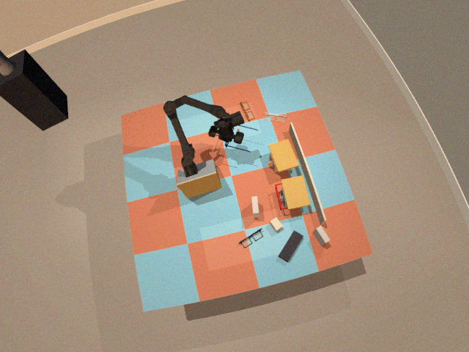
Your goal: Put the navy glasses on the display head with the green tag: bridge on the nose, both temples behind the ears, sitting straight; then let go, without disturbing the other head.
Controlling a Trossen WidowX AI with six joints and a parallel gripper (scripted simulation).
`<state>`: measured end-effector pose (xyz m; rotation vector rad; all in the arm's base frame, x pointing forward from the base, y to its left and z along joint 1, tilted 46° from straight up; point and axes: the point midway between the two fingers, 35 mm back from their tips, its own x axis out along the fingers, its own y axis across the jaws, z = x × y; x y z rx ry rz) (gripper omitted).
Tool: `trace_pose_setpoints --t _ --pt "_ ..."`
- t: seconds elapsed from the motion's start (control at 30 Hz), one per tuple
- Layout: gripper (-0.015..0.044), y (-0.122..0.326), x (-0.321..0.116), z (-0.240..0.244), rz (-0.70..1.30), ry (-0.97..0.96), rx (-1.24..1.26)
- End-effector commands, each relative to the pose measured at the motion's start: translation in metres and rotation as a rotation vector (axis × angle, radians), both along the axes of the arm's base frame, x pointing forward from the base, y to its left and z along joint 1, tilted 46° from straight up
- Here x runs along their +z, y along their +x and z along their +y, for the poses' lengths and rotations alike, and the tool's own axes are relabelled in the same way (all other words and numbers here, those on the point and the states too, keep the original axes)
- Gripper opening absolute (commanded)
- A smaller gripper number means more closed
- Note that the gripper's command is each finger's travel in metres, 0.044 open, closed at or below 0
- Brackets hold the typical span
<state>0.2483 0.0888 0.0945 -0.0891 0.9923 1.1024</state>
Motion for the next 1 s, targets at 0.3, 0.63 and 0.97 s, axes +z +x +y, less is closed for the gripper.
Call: trace_pose_setpoints --t 0.3,0.63,0.97 --pt "0.0 0.006 -0.032 -0.033 0.461 0.055 -0.462" --pt "0.0 0.005 -0.055 -0.056 0.799 0.103 -0.797" --pt "0.0 0.005 -0.063 -0.061 0.883 0.115 -0.88"
